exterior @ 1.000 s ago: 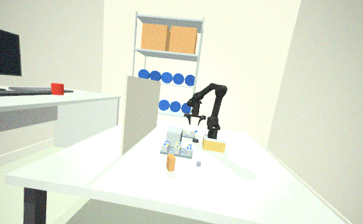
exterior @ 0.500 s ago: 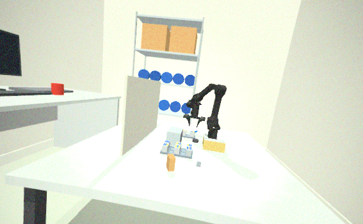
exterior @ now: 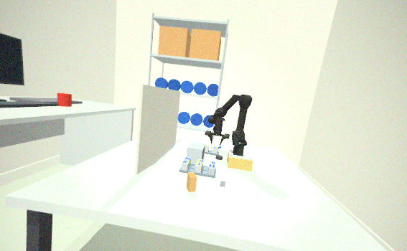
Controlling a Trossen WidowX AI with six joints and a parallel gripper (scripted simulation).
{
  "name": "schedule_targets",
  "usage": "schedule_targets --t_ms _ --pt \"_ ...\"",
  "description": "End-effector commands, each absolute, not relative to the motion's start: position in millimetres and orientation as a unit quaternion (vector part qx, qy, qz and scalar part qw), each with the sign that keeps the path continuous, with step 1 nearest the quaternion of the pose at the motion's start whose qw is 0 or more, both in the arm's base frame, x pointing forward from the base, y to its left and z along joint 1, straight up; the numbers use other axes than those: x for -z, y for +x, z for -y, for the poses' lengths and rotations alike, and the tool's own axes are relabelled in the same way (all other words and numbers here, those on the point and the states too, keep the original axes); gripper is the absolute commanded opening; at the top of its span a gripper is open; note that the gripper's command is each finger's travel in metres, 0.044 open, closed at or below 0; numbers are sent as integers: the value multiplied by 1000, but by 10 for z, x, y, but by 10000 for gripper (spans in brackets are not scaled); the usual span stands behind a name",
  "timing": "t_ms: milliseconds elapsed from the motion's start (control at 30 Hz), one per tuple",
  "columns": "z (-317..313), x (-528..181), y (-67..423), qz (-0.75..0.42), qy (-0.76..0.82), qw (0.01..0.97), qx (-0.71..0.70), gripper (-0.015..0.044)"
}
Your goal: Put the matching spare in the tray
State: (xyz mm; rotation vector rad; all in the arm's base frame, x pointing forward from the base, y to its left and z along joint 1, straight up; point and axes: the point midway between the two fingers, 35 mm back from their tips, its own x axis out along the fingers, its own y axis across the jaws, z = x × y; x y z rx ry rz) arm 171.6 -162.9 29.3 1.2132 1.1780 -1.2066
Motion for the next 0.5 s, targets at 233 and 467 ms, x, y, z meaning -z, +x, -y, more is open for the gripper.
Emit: schedule_targets --t_ms 233,467 --pt "1615 -85 1702 -491 503 503 502 300" --pt "1610 31 1699 -491 503 503 502 300"
